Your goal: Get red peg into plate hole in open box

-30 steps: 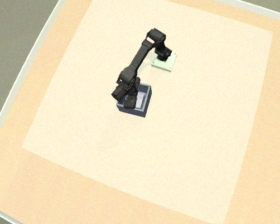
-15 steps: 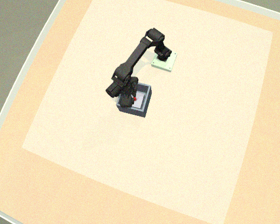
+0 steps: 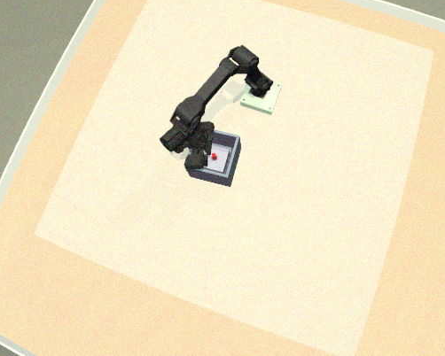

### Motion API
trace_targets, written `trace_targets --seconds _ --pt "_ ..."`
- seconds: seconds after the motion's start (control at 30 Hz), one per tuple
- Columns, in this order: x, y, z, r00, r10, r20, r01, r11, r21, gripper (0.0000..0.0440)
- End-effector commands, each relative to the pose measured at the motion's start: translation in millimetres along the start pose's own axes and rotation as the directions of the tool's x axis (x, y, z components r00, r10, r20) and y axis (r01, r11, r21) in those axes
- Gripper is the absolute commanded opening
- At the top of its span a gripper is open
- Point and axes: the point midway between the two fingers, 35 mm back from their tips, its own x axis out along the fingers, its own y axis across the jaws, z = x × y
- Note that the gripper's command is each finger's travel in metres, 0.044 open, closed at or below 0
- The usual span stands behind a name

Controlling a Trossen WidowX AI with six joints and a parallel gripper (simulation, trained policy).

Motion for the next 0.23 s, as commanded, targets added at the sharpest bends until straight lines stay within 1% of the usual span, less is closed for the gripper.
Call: trace_targets --seconds 0.0,0.2 --pt "-0.4 2.7 4.5 1.0 0.011 -0.008 -0.011 1.0 -0.012 0.0219" --pt "0.2 8.2 13.2 0.999 0.032 -0.017 -0.033 0.999 -0.037 0.0212"
